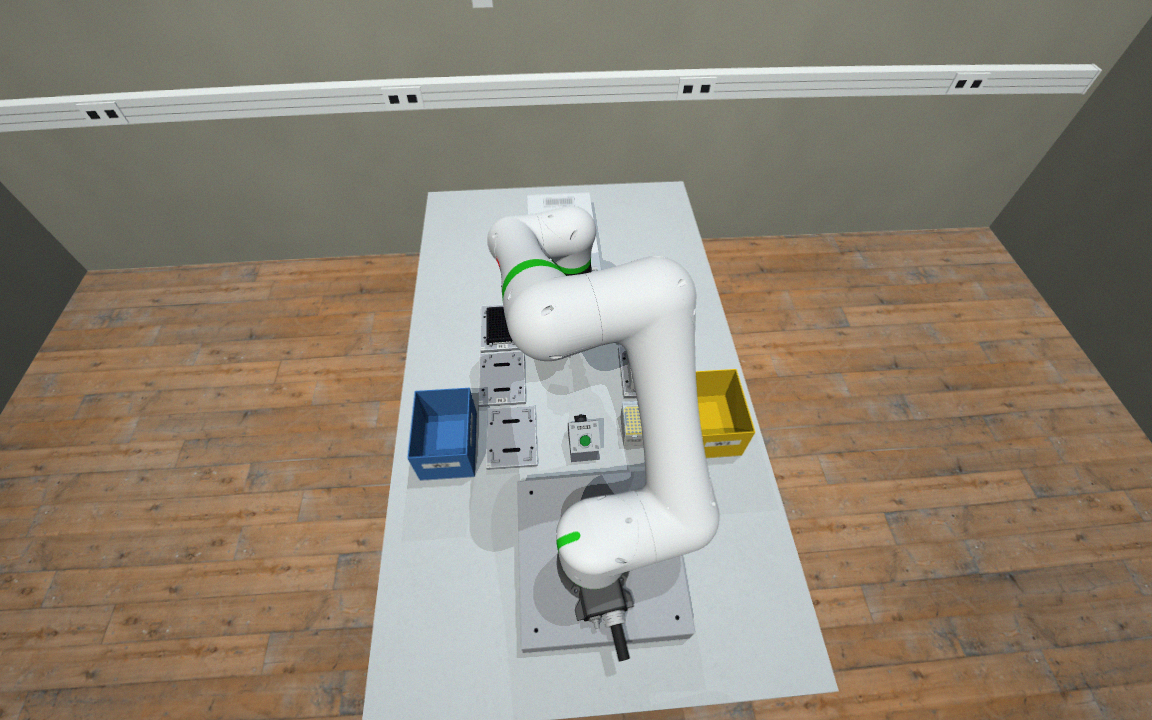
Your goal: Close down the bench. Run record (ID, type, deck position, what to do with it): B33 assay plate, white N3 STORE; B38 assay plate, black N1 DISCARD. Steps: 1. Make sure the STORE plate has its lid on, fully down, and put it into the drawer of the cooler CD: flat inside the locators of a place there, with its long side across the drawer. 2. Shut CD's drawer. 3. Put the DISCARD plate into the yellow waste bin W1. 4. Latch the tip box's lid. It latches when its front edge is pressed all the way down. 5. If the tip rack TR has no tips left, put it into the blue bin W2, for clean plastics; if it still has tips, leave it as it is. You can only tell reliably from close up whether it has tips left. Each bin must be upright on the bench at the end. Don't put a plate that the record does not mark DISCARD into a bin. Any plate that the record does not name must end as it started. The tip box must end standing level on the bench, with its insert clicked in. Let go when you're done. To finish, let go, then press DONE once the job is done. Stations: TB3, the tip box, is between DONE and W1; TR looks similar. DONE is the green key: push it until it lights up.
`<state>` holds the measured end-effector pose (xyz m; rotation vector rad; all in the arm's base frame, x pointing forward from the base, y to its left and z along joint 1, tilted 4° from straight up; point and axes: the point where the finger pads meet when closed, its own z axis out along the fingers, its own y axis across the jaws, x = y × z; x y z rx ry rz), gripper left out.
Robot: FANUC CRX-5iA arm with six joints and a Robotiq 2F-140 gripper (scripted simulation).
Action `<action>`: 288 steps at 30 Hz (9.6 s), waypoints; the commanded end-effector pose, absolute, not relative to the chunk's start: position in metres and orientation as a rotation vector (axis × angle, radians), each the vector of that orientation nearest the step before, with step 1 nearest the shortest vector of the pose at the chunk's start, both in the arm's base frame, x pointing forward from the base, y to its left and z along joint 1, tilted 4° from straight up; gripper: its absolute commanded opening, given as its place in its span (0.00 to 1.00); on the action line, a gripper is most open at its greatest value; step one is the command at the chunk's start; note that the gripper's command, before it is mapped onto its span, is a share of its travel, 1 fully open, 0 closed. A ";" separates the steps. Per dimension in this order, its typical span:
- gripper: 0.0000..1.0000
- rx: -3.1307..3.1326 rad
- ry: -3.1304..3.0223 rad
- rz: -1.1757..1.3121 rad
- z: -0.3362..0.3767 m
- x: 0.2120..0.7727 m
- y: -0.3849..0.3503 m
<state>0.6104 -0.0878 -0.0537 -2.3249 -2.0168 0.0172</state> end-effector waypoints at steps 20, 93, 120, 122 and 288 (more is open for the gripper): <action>0.10 -2.326 -2.018 0.016 -0.024 0.613 -0.089; 0.70 -2.360 -1.979 0.017 0.050 0.618 -0.089; 0.70 -2.936 -0.955 0.051 0.059 0.661 -0.008; 0.70 -2.968 -0.857 0.054 0.059 0.664 -0.001; 0.70 -3.097 0.194 0.078 -0.060 0.705 0.093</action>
